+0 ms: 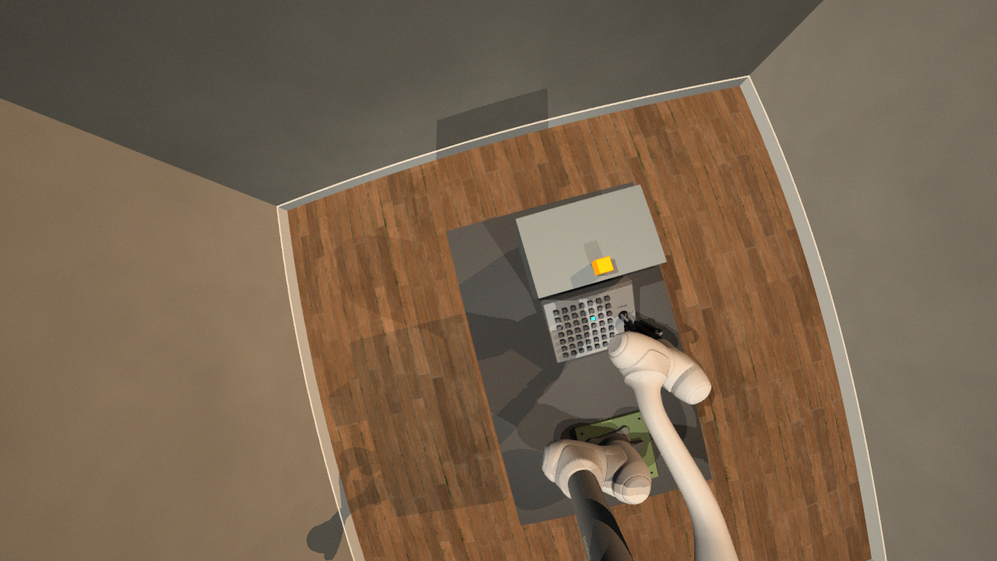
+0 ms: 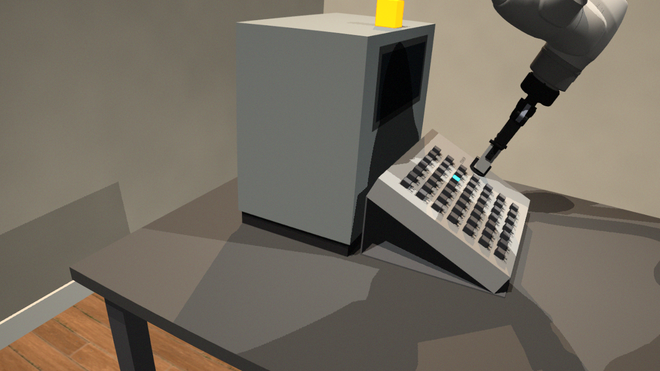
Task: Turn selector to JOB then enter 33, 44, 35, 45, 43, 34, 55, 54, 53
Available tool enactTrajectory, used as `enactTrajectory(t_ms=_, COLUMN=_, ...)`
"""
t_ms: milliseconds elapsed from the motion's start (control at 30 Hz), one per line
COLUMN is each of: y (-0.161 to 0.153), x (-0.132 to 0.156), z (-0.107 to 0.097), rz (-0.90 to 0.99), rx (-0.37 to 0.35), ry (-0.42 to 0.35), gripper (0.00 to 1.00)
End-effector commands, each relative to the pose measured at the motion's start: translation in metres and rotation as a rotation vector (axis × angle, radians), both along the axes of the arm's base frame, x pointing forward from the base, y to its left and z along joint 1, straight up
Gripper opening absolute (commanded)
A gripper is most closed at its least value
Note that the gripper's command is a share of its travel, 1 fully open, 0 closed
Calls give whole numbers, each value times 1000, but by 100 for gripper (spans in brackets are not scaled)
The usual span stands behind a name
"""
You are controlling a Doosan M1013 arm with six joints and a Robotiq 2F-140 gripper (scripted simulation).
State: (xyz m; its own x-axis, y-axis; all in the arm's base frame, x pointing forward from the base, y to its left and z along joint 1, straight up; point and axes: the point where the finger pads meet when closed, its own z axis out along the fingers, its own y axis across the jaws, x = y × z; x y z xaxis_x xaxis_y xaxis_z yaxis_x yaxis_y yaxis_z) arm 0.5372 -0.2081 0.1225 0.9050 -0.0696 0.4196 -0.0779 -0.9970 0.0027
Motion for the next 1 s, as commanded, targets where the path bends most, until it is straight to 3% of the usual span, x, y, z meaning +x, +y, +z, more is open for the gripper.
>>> enactTrajectory(t_ms=0, y=0, x=1, z=-1, rz=1, rx=-2, ry=-4, gripper=0)
enactTrajectory(t_ms=533, y=0, x=1, z=-1, rz=-51, rx=22, ry=-6, gripper=0)
enactTrajectory(t_ms=967, y=0, x=1, z=-1, rz=-262, rx=120, ry=-15, gripper=0)
